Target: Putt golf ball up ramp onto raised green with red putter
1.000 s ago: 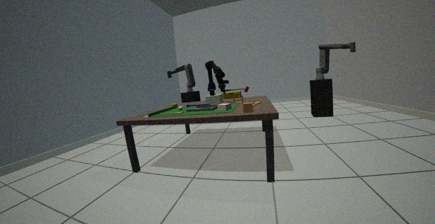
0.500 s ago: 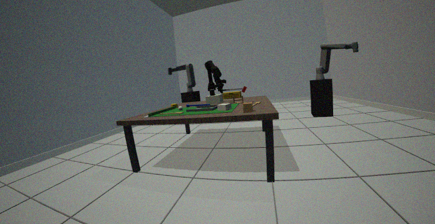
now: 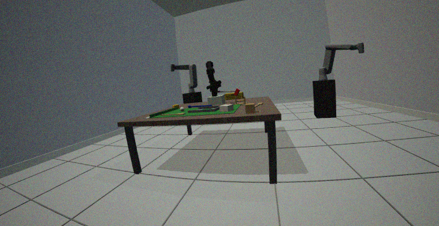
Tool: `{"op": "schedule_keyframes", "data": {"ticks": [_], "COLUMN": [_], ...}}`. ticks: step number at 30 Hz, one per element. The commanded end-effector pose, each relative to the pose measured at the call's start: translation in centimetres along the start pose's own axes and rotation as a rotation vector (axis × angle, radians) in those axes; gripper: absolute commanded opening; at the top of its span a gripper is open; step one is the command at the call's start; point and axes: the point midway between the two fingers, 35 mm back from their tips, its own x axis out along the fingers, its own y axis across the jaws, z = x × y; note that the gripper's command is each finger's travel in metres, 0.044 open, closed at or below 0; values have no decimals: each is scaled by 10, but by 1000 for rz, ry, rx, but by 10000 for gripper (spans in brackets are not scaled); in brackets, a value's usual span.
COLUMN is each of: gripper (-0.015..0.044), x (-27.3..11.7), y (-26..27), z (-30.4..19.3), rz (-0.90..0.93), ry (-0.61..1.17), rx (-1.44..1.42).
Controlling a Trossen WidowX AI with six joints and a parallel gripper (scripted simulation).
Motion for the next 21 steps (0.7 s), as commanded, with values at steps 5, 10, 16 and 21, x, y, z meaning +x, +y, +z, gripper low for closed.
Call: {"op": "schedule_keyframes", "data": {"ticks": [5,10,16,21], "gripper": [0,0,0,0], "x": [-11,-18,-27,-35], "y": [-32,-47,-61,-70], "z": [-38,-63,-94,-122], "rz": [-36,-53,-73,-89], "ry": [28,44,64,80], "rx": [198,308,442,553]}}
